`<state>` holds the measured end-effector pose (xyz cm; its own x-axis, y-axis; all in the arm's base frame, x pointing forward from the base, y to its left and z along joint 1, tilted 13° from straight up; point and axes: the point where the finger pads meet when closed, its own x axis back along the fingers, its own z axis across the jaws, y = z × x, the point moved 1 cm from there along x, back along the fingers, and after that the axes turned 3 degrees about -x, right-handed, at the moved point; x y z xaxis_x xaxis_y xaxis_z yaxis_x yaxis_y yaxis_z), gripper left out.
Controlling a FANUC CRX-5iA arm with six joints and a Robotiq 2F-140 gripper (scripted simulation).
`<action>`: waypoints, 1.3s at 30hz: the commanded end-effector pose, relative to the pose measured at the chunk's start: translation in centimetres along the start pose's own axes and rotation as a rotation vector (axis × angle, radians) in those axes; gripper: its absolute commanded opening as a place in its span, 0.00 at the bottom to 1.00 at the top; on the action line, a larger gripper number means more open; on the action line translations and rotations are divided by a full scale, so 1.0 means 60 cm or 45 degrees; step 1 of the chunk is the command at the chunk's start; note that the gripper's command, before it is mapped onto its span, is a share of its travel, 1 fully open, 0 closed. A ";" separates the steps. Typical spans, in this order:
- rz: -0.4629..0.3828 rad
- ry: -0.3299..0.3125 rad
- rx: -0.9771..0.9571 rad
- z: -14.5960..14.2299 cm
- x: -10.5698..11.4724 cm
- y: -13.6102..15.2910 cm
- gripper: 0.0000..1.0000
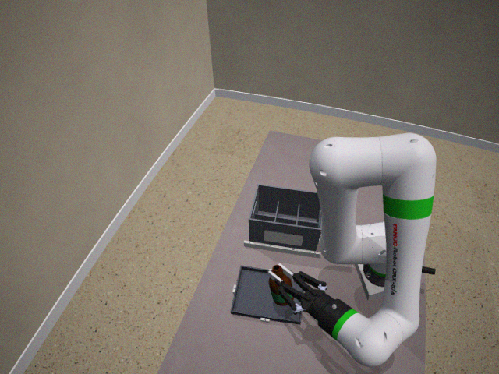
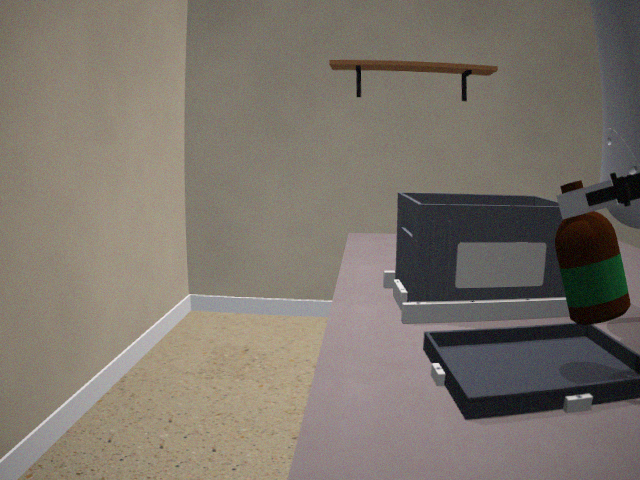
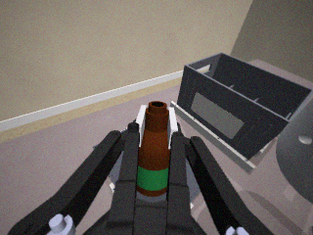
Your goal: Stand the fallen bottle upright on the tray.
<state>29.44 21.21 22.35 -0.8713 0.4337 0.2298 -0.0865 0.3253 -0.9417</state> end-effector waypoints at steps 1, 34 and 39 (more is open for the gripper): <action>0.000 0.000 0.000 0.000 0.000 0.000 0.00; 0.000 0.000 0.000 0.000 -0.002 0.006 0.00; 0.000 0.000 0.000 0.000 -0.003 0.009 0.00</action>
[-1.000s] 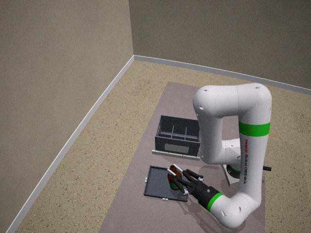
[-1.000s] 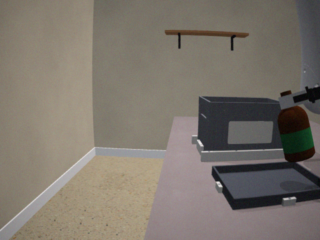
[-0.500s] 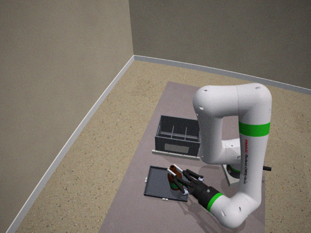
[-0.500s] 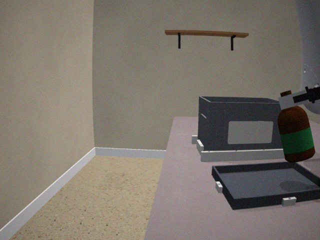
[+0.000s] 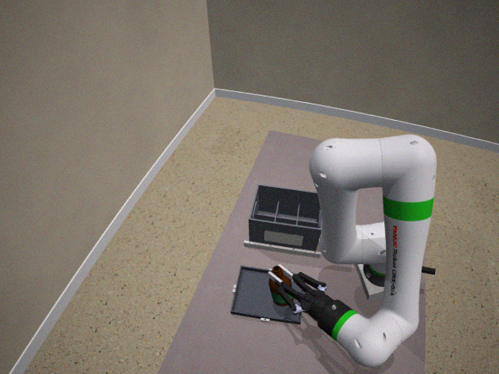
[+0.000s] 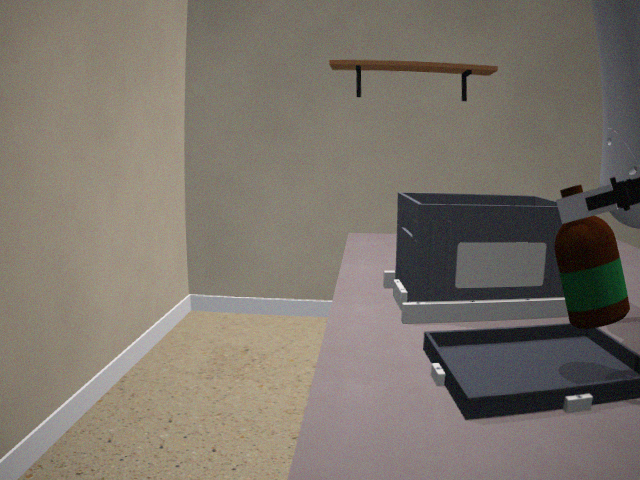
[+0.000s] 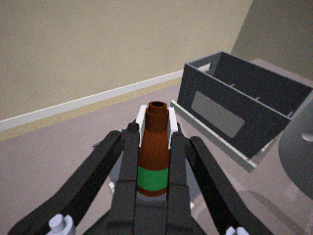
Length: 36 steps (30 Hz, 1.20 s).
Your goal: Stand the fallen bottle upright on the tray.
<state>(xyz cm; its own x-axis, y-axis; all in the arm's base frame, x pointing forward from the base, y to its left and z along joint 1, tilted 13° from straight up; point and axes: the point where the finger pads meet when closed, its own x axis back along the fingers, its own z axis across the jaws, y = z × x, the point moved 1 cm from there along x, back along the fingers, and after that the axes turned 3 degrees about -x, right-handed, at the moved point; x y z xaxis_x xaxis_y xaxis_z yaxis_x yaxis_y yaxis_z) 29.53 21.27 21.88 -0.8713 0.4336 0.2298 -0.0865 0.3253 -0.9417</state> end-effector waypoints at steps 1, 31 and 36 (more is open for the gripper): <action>0.000 0.000 0.000 0.000 -0.001 0.002 0.00; 0.000 0.000 0.000 0.003 -0.018 0.050 0.00; 0.000 0.000 0.000 0.003 -0.020 0.055 0.00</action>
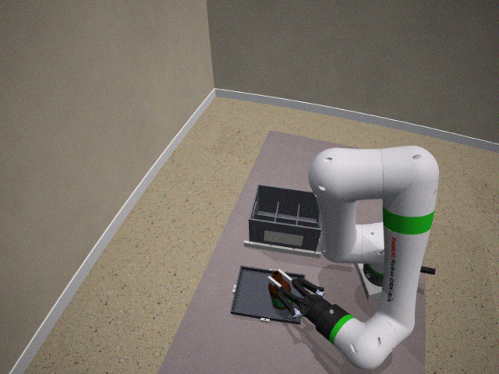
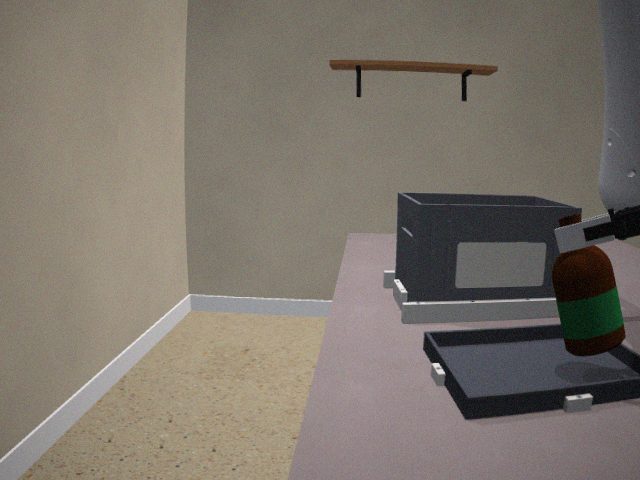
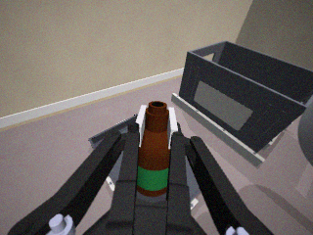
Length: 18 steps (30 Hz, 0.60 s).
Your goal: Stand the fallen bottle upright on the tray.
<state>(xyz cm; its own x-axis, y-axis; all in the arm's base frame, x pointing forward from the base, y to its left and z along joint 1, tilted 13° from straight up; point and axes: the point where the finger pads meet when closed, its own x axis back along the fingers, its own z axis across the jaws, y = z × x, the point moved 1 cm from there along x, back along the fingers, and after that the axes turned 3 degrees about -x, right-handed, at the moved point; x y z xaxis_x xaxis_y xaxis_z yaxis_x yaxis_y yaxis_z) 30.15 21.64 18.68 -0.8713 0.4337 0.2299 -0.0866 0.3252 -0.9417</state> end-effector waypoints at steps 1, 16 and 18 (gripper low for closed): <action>0.000 0.000 -0.001 0.000 -0.002 0.006 0.00; 0.000 0.000 -0.001 0.001 -0.010 0.026 0.00; 0.000 0.000 -0.001 0.001 -0.010 0.029 0.00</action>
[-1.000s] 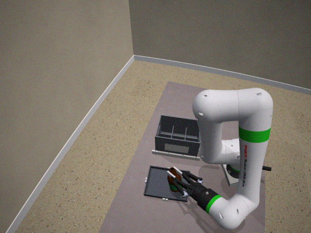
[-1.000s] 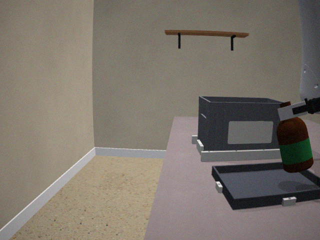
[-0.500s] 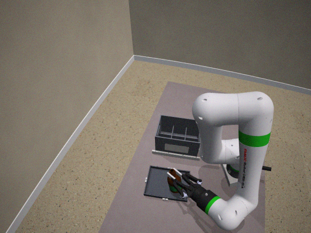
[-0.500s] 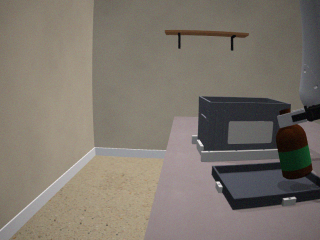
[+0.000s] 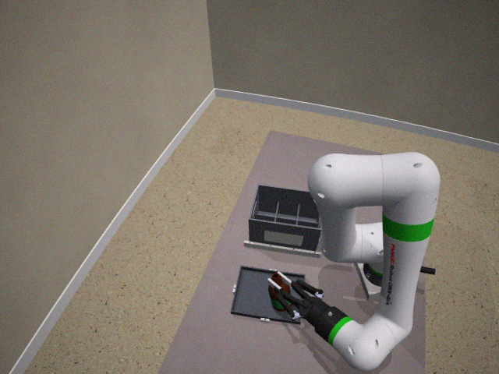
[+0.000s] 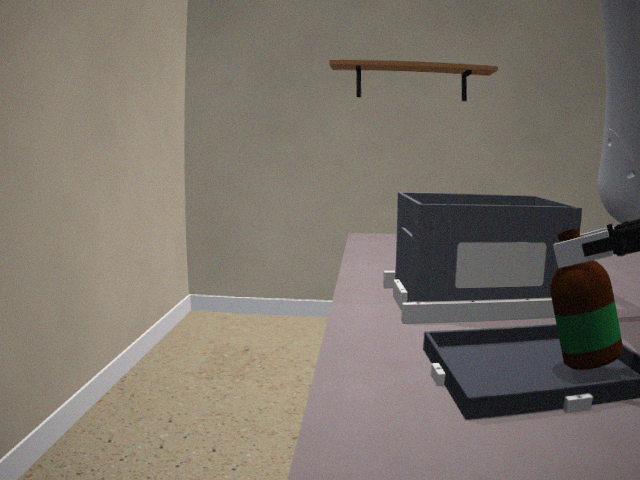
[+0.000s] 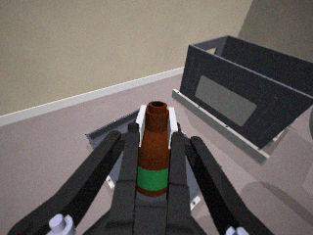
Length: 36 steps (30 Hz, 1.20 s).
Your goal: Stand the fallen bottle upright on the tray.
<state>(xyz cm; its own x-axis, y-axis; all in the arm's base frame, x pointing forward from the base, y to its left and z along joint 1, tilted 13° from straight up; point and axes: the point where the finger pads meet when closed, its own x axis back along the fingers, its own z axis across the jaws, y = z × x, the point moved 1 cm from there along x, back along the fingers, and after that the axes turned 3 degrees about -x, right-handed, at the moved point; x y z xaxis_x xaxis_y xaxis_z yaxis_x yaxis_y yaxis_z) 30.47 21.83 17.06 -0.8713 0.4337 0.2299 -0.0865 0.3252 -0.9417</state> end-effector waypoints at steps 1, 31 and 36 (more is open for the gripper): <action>0.000 0.000 0.000 0.000 -0.001 0.004 0.00; 0.000 0.000 0.000 0.001 -0.005 0.015 0.00; 0.000 0.000 0.000 0.001 -0.005 0.015 0.00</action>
<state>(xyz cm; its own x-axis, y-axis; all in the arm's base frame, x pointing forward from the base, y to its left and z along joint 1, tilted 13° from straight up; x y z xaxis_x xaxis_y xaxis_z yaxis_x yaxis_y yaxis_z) 30.66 21.94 16.14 -0.8713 0.4336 0.2298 -0.0865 0.3253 -0.9416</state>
